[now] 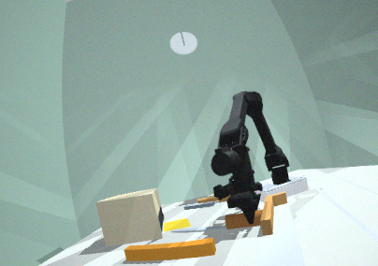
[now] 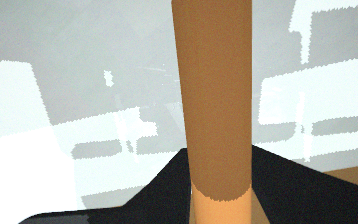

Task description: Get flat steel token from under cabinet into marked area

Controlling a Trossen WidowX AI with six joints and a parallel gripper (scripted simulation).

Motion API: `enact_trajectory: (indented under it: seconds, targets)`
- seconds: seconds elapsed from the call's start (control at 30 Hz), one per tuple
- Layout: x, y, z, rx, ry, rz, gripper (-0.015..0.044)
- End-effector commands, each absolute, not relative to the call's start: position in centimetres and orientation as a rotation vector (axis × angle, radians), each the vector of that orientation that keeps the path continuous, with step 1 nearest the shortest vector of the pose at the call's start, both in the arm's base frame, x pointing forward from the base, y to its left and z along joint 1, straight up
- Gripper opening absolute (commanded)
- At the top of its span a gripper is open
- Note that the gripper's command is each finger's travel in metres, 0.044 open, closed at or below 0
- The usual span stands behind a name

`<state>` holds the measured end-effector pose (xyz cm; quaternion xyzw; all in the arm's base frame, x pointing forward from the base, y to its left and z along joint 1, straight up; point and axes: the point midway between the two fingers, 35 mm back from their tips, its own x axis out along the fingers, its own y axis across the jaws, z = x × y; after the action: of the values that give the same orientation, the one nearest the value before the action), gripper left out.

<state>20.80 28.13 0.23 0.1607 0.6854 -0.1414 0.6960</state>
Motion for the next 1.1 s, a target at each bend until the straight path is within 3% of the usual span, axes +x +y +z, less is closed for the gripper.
enact_trajectory:
  seconds: [0.0,0.27,0.5,0.6,0.7,1.07]
  targets:
    - [20.81,28.33,0.35,0.356,1.53,-0.306,0.0]
    - [20.81,28.32,0.35,0.328,1.533,-0.278,0.0]
    - [20.76,28.25,0.27,0.334,1.534,-0.288,0.0184]
    - [20.77,28.26,0.29,0.335,1.533,-0.287,0.02]
    - [20.77,28.26,0.29,0.335,1.533,-0.287,0.027]
    - [20.76,28.3,0.08,0.336,1.532,-0.286,0.027]
